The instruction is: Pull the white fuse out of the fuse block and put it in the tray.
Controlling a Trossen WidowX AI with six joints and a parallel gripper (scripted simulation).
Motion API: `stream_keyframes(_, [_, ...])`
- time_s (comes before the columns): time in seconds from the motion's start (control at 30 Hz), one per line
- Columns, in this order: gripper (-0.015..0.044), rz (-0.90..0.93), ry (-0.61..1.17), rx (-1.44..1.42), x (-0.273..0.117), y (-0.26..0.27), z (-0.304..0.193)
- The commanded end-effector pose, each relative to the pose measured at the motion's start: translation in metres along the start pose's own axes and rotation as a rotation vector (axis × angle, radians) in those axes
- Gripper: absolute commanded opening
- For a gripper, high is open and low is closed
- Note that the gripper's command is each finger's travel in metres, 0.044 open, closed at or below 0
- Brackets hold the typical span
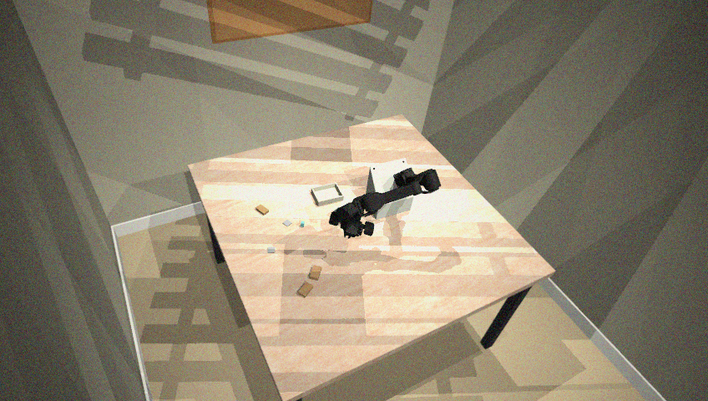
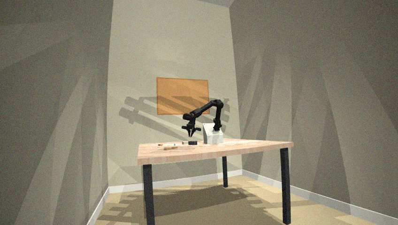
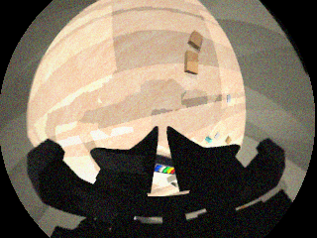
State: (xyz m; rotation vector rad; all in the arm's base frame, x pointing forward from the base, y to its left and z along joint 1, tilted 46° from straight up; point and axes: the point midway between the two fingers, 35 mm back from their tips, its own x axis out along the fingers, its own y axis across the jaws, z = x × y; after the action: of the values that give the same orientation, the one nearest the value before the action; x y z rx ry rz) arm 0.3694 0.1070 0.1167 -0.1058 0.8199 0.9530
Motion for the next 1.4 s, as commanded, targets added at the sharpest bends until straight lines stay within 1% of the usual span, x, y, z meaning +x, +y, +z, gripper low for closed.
stream_keyframes(0.0, [0.006, 0.035, 0.082, 0.197, 0.003, -0.024, -0.068])
stream_keyframes(0.2, [0.006, 0.11, 0.158, 0.488, 0.001, -0.031, -0.157])
stream_keyframes(0.27, [0.006, 0.122, 0.163, 0.526, 0.0, -0.029, -0.167])
stream_keyframes(0.6, [0.006, 0.122, 0.164, 0.526, 0.002, -0.029, -0.167])
stream_keyframes(1.37, [0.006, 0.122, 0.163, 0.527, 0.024, -0.023, -0.17])
